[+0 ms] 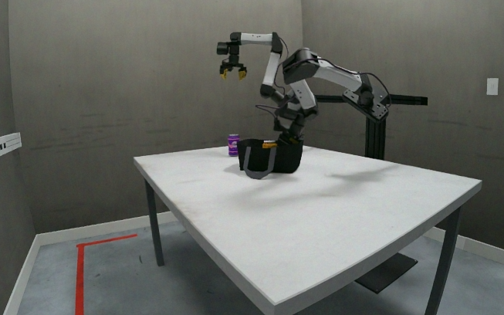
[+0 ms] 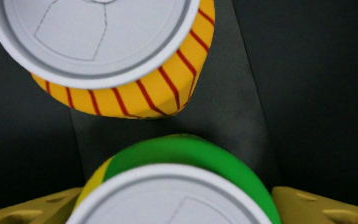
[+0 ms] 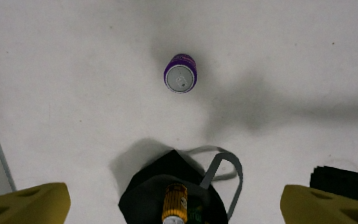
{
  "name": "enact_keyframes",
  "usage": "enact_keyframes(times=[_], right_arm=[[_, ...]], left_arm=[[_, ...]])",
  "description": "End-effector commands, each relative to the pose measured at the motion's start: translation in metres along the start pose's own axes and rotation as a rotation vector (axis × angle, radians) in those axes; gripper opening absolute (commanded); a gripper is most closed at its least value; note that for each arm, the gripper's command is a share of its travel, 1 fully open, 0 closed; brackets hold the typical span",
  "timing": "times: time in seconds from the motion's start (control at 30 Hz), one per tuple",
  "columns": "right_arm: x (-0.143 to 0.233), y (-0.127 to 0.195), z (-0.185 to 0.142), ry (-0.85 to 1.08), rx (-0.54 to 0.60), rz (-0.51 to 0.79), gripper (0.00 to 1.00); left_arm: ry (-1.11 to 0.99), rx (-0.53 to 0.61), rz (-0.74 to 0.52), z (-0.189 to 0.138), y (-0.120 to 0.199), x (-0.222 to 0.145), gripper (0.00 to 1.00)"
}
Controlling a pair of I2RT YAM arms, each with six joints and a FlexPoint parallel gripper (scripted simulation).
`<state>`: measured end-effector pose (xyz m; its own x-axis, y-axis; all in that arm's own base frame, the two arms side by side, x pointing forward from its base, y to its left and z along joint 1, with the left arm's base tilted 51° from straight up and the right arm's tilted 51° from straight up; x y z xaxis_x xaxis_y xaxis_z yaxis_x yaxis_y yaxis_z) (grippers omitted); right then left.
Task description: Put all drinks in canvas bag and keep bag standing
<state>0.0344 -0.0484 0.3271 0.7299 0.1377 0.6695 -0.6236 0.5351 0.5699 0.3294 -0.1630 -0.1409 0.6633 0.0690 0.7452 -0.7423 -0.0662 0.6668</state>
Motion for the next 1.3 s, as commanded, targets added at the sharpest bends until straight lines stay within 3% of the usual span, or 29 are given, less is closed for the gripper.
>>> enact_keyframes(times=[0.0,0.87,0.97,1.1,1.27], right_arm=[[0.002,0.003,0.001,0.002,0.001,0.002,1.00],[0.002,0.003,0.001,0.002,0.001,0.002,1.00],[0.002,0.003,0.001,0.002,0.001,0.002,1.00],[0.002,0.003,0.001,0.002,0.001,0.002,1.00],[0.002,0.003,0.001,0.002,0.001,0.002,1.00]], left_arm=[[0.014,-0.035,0.027,0.011,0.002,0.012,0.86],[-0.003,0.009,-0.008,0.032,0.071,0.002,0.86],[0.019,-0.034,0.019,0.051,0.074,0.014,0.86],[-0.007,0.015,-0.010,0.037,0.084,0.002,0.86],[0.015,-0.008,0.007,0.056,0.097,0.011,0.86]])
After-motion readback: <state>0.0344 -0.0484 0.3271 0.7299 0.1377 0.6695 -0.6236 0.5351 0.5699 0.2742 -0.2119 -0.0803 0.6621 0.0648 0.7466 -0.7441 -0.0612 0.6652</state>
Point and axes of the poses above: on each arm, the point where the finger pads meet when closed, its own y axis back along the fingers, its own x axis across the jaws, z = x × y, the point moved 2 cm from there along y, back along the fingers, and after that the axes turned 6 degrees about -y, right-handed, at the moved point
